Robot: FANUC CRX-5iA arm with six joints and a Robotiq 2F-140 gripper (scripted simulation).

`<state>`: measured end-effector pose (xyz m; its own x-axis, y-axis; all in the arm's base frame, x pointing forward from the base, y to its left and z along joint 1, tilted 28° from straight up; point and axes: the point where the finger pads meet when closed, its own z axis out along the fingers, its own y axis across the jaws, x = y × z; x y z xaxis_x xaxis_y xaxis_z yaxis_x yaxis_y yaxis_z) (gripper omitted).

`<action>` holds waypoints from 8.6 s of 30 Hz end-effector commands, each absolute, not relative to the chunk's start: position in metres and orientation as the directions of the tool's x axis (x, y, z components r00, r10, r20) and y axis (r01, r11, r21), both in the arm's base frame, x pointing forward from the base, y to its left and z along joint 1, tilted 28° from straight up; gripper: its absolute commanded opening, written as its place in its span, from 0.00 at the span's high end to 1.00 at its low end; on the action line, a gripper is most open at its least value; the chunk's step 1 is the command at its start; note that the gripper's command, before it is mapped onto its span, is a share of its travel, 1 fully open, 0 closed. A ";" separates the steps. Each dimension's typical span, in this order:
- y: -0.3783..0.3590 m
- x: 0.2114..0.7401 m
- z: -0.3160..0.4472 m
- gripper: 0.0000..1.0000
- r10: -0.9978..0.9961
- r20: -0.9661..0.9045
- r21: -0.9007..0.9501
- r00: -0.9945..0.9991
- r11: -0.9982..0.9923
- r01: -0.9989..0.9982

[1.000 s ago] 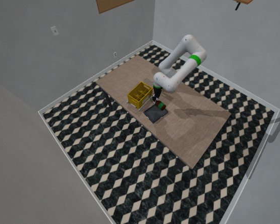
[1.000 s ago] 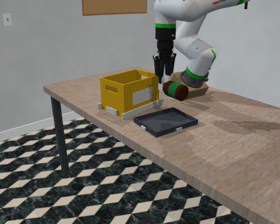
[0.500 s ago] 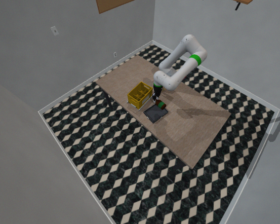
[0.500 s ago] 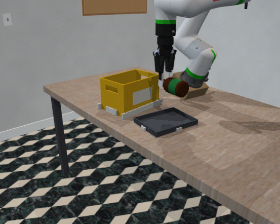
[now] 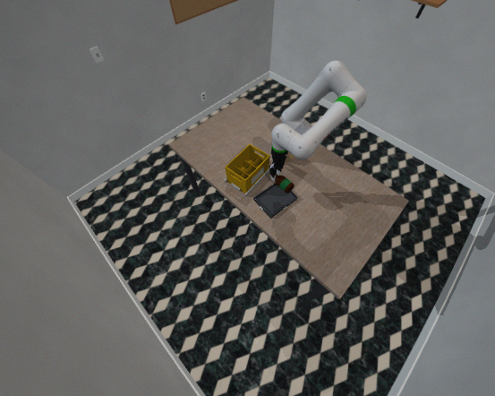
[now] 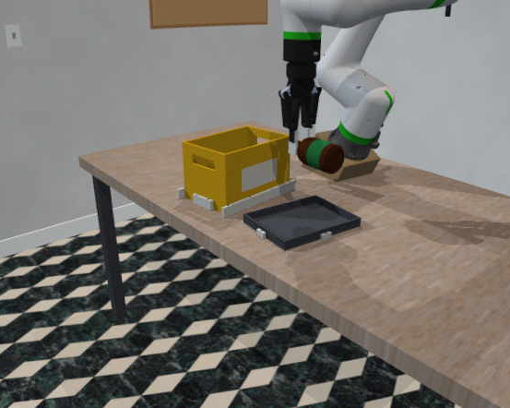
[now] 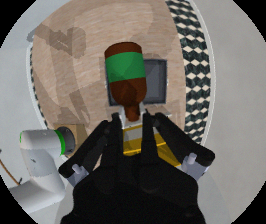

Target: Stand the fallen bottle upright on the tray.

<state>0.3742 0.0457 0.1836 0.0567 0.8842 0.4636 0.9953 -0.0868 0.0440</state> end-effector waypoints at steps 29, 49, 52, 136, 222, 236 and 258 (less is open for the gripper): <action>0.044 0.374 0.187 1.00 0.884 0.464 0.044 0.057 -0.087 0.995; 0.044 0.374 0.187 1.00 0.884 0.464 0.044 0.057 -0.087 0.995; 0.044 0.374 0.187 1.00 0.884 0.464 0.044 0.057 -0.087 0.995; 0.044 0.374 0.187 1.00 0.872 0.431 0.177 -0.234 0.173 0.969; 0.045 0.371 0.186 1.00 0.875 0.306 0.233 -0.375 0.313 0.921; 0.046 0.373 0.188 1.00 0.897 0.243 0.242 -0.369 0.312 0.919; 0.046 0.373 0.189 1.00 0.899 0.237 0.244 -0.369 0.312 0.918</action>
